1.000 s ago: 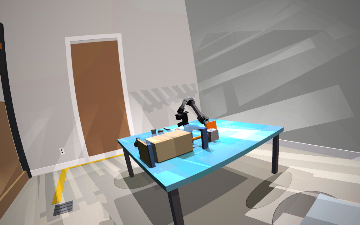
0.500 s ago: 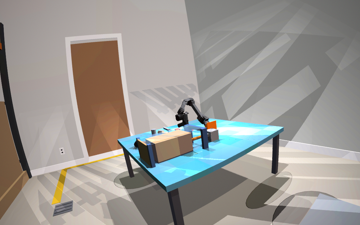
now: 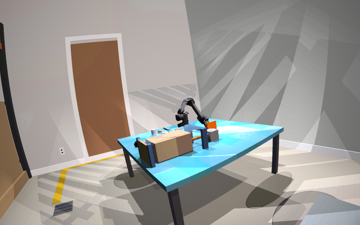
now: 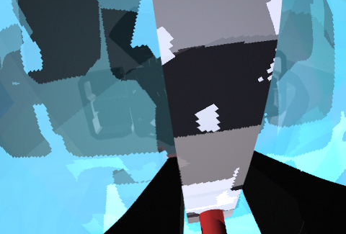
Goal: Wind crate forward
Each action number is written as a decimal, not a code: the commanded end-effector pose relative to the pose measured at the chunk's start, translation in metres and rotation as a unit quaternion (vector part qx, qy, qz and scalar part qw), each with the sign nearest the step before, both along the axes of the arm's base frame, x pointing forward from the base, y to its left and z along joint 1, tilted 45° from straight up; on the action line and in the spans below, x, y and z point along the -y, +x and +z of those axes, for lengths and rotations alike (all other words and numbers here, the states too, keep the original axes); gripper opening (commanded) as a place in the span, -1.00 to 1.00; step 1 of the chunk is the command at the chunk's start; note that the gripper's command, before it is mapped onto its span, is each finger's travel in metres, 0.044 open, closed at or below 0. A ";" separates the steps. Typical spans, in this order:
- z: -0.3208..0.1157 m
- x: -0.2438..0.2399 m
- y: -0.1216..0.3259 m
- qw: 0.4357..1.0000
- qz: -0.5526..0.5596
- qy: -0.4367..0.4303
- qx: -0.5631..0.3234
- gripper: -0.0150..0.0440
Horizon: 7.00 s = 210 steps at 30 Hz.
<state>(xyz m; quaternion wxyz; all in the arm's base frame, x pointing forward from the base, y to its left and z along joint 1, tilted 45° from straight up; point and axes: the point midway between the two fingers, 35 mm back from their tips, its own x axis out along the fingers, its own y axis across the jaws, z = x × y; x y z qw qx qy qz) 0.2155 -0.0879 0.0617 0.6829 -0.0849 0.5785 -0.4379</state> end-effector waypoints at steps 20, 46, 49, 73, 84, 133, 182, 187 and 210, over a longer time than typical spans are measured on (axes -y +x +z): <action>0.082 -0.084 0.007 0.999 0.022 -0.014 0.018 -0.49; 0.010 -0.216 0.022 0.992 0.099 0.046 -0.056 -0.49; 0.000 -0.233 0.019 0.991 0.106 0.052 -0.067 -0.49; -0.091 -0.345 -0.046 0.971 0.137 0.084 -0.175 -0.49; -0.113 -0.371 -0.070 0.963 0.102 0.084 -0.233 -0.49; -0.110 -0.379 -0.074 0.962 0.085 0.086 -0.247 -0.49; -0.110 -0.379 -0.074 0.962 0.085 0.086 -0.247 -0.49; -0.110 -0.379 -0.074 0.962 0.085 0.086 -0.247 -0.49; -0.110 -0.379 -0.074 0.962 0.085 0.086 -0.247 -0.49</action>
